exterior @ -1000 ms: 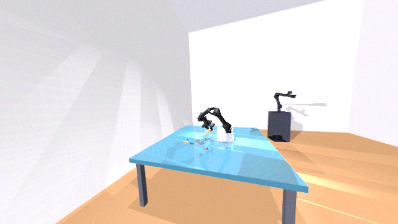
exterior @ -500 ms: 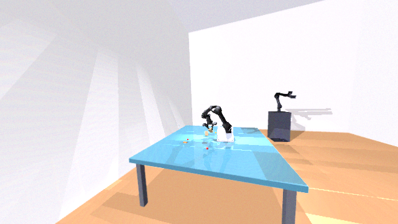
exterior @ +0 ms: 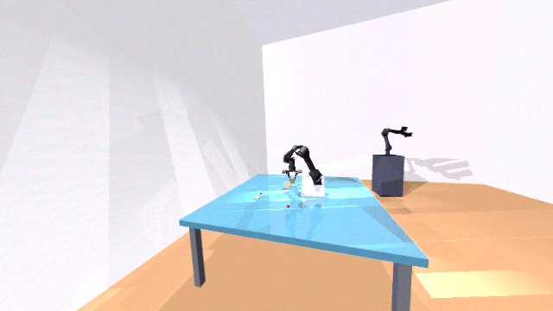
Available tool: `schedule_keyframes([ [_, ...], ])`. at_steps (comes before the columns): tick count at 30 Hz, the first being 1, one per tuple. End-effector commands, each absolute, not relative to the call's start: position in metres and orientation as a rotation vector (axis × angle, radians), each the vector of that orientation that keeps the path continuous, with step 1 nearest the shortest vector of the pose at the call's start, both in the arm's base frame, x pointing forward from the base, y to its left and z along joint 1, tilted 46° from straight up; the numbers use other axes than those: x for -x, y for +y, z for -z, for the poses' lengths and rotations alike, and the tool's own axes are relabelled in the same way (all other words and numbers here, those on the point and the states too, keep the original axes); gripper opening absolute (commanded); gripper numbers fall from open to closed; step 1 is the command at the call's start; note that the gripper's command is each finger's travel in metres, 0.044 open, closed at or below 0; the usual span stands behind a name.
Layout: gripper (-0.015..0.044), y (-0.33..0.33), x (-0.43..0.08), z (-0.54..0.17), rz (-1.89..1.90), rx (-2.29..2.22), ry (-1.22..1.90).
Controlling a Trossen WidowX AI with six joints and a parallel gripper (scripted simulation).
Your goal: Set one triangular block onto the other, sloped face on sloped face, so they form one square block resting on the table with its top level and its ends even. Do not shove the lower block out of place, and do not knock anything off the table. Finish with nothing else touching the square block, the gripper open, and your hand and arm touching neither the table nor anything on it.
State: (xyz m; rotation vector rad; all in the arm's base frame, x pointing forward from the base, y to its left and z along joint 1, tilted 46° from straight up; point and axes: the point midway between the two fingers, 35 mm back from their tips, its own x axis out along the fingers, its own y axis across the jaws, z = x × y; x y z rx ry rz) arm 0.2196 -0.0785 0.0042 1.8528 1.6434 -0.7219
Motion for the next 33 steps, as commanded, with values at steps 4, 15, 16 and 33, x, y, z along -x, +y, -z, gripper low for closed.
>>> schedule_keyframes([
  [4,0.0000,-0.097,-0.231,-0.001,0.705,-1.854,1.632],
  [15,0.0000,-0.136,-0.250,0.010,0.709,-1.851,1.623],
  [16,0.0000,-0.139,-0.251,0.011,0.709,-1.850,1.622],
  [33,0.0000,-0.194,-0.268,0.035,0.711,-1.848,1.621],
])
